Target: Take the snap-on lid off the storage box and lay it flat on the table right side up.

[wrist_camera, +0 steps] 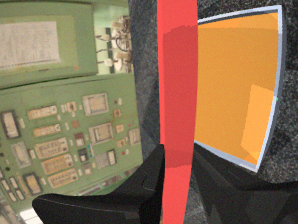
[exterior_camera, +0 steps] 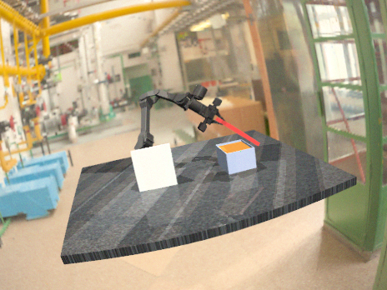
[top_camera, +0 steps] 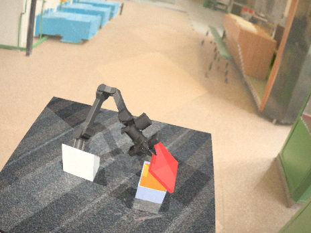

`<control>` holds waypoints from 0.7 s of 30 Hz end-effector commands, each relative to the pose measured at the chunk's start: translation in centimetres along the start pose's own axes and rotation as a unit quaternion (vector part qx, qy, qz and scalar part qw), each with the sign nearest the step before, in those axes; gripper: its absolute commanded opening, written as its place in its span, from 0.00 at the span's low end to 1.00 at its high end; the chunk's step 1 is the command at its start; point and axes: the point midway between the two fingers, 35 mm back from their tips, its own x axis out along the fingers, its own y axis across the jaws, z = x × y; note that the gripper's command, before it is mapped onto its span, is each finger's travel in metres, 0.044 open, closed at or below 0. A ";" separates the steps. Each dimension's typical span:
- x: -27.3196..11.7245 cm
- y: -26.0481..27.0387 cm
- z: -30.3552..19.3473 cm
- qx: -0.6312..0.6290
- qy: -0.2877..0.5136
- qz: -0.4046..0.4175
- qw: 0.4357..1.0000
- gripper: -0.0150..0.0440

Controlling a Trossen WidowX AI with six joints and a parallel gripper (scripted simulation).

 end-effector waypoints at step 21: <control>-0.7 0.0 -4.7 0.000 -0.004 0.006 1.000 0.25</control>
